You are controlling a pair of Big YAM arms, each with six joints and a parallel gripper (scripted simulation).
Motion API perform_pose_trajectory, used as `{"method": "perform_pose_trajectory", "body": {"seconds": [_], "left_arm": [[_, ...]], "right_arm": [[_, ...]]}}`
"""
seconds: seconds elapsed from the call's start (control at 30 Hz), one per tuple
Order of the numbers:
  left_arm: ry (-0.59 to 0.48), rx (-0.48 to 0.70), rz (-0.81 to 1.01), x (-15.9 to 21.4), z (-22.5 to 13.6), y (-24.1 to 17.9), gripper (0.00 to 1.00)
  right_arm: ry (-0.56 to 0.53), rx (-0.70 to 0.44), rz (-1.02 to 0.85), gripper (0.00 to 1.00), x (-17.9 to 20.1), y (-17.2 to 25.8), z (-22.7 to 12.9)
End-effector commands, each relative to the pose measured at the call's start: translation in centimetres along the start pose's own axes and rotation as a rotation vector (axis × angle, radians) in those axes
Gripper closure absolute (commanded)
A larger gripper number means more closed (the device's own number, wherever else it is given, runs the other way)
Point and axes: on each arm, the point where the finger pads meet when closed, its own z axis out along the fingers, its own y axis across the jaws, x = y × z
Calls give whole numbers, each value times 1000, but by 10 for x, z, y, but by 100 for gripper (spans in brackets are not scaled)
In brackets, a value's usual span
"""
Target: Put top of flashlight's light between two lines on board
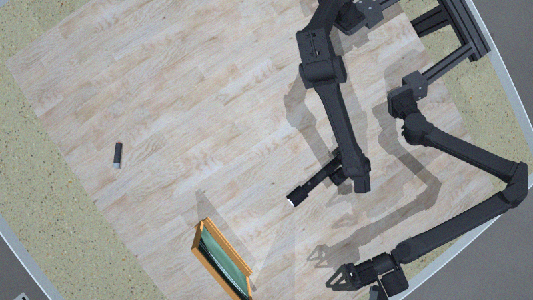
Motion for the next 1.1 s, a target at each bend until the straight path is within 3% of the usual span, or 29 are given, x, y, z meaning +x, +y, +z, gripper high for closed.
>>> {"method": "perform_pose_trajectory", "body": {"seconds": [0.0, 0.53, 0.57, 1.07], "left_arm": [[-1, 6, 10, 0, 5, -2, 0], [-1, 6, 10, 0, 5, -2, 0], [-6, 6, 6, -3, 4, -2, 0], [-52, 6, -11, -27, -11, -2, 0]], "right_arm": [[9, 2, 4, 5, -6, 1, 23], [3, -6, 13, 5, -11, 4, 33], [4, -5, 11, 71, -10, 3, 33], [16, 6, -6, 71, -1, -2, 35]]}}
